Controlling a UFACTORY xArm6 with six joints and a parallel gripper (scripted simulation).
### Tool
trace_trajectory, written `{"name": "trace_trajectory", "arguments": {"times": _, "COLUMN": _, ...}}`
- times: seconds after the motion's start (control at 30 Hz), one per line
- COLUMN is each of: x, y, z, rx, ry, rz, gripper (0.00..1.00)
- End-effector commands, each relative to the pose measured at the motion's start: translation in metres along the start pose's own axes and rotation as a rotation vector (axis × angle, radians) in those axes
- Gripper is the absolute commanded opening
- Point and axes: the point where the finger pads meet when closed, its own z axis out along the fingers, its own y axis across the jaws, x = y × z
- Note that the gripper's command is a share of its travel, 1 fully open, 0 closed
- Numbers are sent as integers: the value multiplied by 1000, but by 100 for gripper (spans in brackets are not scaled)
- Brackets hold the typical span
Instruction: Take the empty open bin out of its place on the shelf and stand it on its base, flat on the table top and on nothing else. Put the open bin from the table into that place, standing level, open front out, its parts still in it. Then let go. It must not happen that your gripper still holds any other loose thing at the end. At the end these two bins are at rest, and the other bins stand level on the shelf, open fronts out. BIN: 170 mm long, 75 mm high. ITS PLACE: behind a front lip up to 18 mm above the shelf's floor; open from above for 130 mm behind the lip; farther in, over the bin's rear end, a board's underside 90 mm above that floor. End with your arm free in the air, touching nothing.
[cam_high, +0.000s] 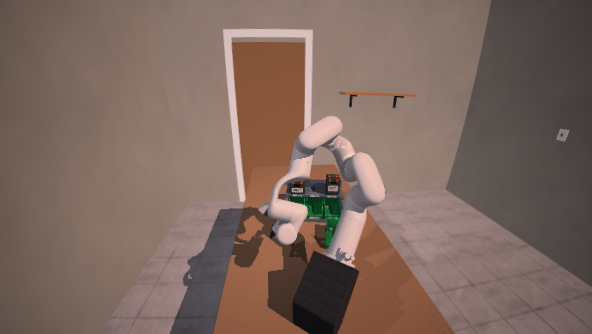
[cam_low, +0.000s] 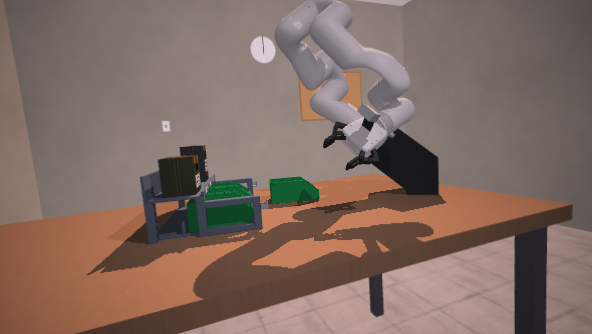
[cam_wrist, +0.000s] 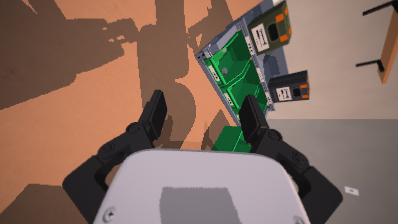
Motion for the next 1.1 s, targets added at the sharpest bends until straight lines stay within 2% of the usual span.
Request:
{"name": "trace_trajectory", "arguments": {"times": 0.0, "x": -10, "y": 12, "z": 2, "rx": 24, "ry": -72, "rz": 63, "gripper": 100}}
{"name": "trace_trajectory", "arguments": {"times": 0.13, "x": -14, "y": 17, "z": 3, "rx": 32, "ry": -103, "rz": 90, "gripper": 100}}
{"name": "trace_trajectory", "arguments": {"times": 0.63, "x": -51, "y": 54, "z": 8, "rx": 97, "ry": -348, "rz": 302, "gripper": 100}}
{"name": "trace_trajectory", "arguments": {"times": 0.7, "x": -51, "y": 54, "z": 8, "rx": 97, "ry": -348, "rz": 302, "gripper": 100}}
{"name": "trace_trajectory", "arguments": {"times": 1.07, "x": -77, "y": 79, "z": 12, "rx": 143, "ry": -517, "rz": 450, "gripper": 100}}
